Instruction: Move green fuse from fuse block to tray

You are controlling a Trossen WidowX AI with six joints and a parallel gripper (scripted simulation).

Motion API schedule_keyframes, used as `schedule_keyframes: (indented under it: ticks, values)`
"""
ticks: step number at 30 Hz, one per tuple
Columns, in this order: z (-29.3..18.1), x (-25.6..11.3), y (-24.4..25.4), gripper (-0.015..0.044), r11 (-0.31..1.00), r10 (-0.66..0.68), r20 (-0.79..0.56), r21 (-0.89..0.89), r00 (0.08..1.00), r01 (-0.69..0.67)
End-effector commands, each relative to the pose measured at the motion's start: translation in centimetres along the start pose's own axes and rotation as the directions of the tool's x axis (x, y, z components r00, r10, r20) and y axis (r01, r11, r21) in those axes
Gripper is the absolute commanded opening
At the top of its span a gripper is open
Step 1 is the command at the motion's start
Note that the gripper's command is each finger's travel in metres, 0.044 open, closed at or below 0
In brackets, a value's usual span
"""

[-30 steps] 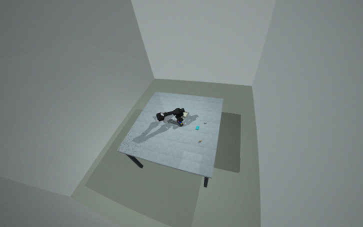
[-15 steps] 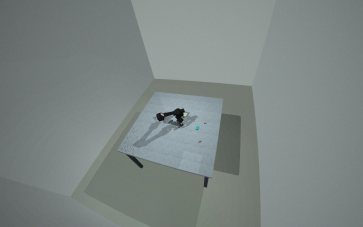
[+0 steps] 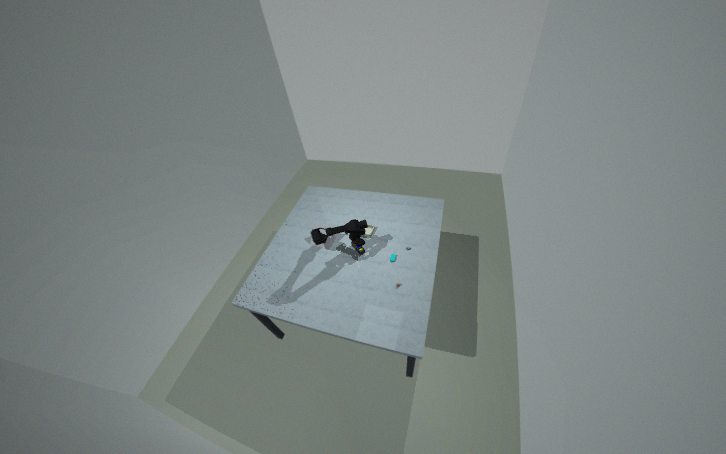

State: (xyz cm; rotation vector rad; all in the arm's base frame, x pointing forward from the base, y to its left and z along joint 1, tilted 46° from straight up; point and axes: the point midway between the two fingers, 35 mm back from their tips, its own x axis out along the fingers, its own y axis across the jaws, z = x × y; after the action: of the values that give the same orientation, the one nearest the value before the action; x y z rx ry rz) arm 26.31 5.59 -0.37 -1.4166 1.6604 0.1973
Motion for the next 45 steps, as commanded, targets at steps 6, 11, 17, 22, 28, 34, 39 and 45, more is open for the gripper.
schedule_keyframes:
  ticks: [6, 11, 17, 22, 28, 34, 39, 45]
  values:
    - [0.0, 0.0, 0.0, 0.0, 1.0, 0.0, 0.001, 0.001, 1.0, 0.0]
    - [0.0, -0.2, 0.0, 0.0, 1.0, 0.0, 0.001, 0.0, 1.0, 0.0]
    - [0.0, -0.5, 0.0, 0.0, 1.0, 0.0, 0.001, 0.0, 1.0, 0.0]
    - [0.1, -0.7, 0.0, 0.0, 1.0, 0.0, 0.001, 0.0, 1.0, 0.0]
    - [0.1, -1.0, 0.0, 0.0, 1.0, 0.0, 0.001, -0.001, 1.0, 0.0]
    - [0.1, -1.3, 0.0, 0.0, 1.0, -0.001, 0.001, -0.001, 1.0, 0.001]
    - [0.1, -1.6, 0.0, 0.0, 1.0, -0.001, 0.001, -0.001, 1.0, 0.001]
    - [0.1, -1.9, 0.0, 0.0, 1.0, -0.001, 0.001, -0.002, 1.0, 0.001]
